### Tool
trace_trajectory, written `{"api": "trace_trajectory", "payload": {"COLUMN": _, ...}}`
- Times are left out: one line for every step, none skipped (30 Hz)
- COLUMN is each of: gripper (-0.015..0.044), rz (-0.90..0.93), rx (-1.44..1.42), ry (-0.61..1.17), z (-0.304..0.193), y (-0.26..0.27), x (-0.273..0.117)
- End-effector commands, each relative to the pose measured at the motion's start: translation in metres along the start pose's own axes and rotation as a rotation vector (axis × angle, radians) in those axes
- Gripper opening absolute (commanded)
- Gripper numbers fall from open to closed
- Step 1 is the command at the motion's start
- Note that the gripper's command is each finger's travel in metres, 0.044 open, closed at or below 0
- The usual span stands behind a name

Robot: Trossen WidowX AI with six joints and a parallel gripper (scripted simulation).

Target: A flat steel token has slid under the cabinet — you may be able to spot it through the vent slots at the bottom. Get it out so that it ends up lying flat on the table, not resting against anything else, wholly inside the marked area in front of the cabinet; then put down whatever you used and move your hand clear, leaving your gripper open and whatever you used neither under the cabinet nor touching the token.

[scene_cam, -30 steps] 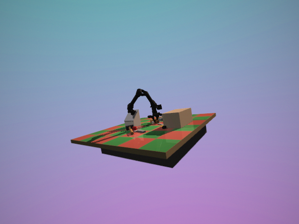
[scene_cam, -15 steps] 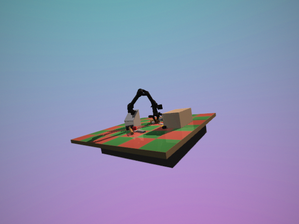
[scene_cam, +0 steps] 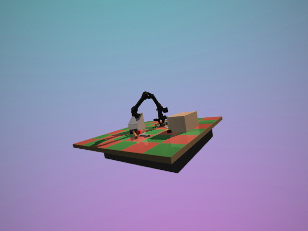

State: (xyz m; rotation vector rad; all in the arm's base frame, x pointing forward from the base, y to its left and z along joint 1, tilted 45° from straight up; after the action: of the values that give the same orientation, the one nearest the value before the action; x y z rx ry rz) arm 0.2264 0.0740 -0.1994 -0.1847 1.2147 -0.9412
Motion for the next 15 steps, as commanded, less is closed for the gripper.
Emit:
{"api": "trace_trajectory", "payload": {"gripper": 0.0000, "rz": 0.012, "rx": -0.001, "ry": -0.003, "z": -0.001, "y": 0.008, "x": -0.003}}
{"api": "trace_trajectory", "payload": {"gripper": 0.0000, "rz": 0.012, "rx": -0.001, "ry": -0.003, "z": -0.001, "y": 0.009, "x": -0.003}}
{"api": "trace_trajectory", "payload": {"gripper": 0.0000, "rz": 0.012, "rx": -0.001, "ry": -0.003, "z": -0.002, "y": 0.010, "x": -0.003}}
{"api": "trace_trajectory", "payload": {"gripper": 0.0000, "rz": 0.013, "rx": -0.001, "ry": -0.003, "z": -0.002, "y": 0.011, "x": -0.003}}
{"api": "trace_trajectory", "payload": {"gripper": 0.0000, "rz": 0.013, "rx": -0.001, "ry": -0.003, "z": -0.003, "y": 0.011, "x": -0.003}}
{"api": "trace_trajectory", "payload": {"gripper": 0.0000, "rz": 0.013, "rx": -0.001, "ry": -0.003, "z": -0.003, "y": 0.012, "x": -0.003}}
{"api": "trace_trajectory", "payload": {"gripper": 0.0000, "rz": 0.013, "rx": -0.001, "ry": -0.003, "z": -0.004, "y": 0.013, "x": -0.003}}
{"api": "trace_trajectory", "payload": {"gripper": 0.0000, "rz": 0.013, "rx": -0.001, "ry": -0.003, "z": -0.004, "y": 0.014, "x": -0.003}}
{"api": "trace_trajectory", "payload": {"gripper": 0.0000, "rz": 0.013, "rx": -0.001, "ry": -0.003, "z": -0.005, "y": 0.014, "x": -0.003}}
{"api": "trace_trajectory", "payload": {"gripper": 0.0000, "rz": 0.013, "rx": -0.001, "ry": -0.003, "z": -0.005, "y": 0.015, "x": -0.003}}
{"api": "trace_trajectory", "payload": {"gripper": 0.0000, "rz": 0.013, "rx": -0.001, "ry": -0.003, "z": -0.006, "y": 0.016, "x": -0.003}}
{"api": "trace_trajectory", "payload": {"gripper": 0.0000, "rz": 0.013, "rx": -0.001, "ry": -0.003, "z": -0.006, "y": 0.017, "x": -0.003}}
{"api": "trace_trajectory", "payload": {"gripper": 0.0000, "rz": 0.013, "rx": -0.001, "ry": -0.003, "z": -0.006, "y": 0.018, "x": -0.003}}
{"api": "trace_trajectory", "payload": {"gripper": 0.0000, "rz": 0.013, "rx": -0.001, "ry": -0.003, "z": -0.006, "y": 0.018, "x": -0.003}}
{"api": "trace_trajectory", "payload": {"gripper": 0.0000, "rz": 0.013, "rx": -0.001, "ry": -0.003, "z": -0.007, "y": 0.019, "x": -0.003}}
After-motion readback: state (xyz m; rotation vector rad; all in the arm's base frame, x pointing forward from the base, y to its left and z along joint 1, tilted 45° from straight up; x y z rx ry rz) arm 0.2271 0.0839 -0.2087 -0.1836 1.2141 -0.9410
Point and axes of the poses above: the point midway between the two fingers, 35 mm back from their tips, its own x axis out along the fingers, its own y axis across the jaws, z = x × y, the point moved 3 cm from there along -x, back along the fingers
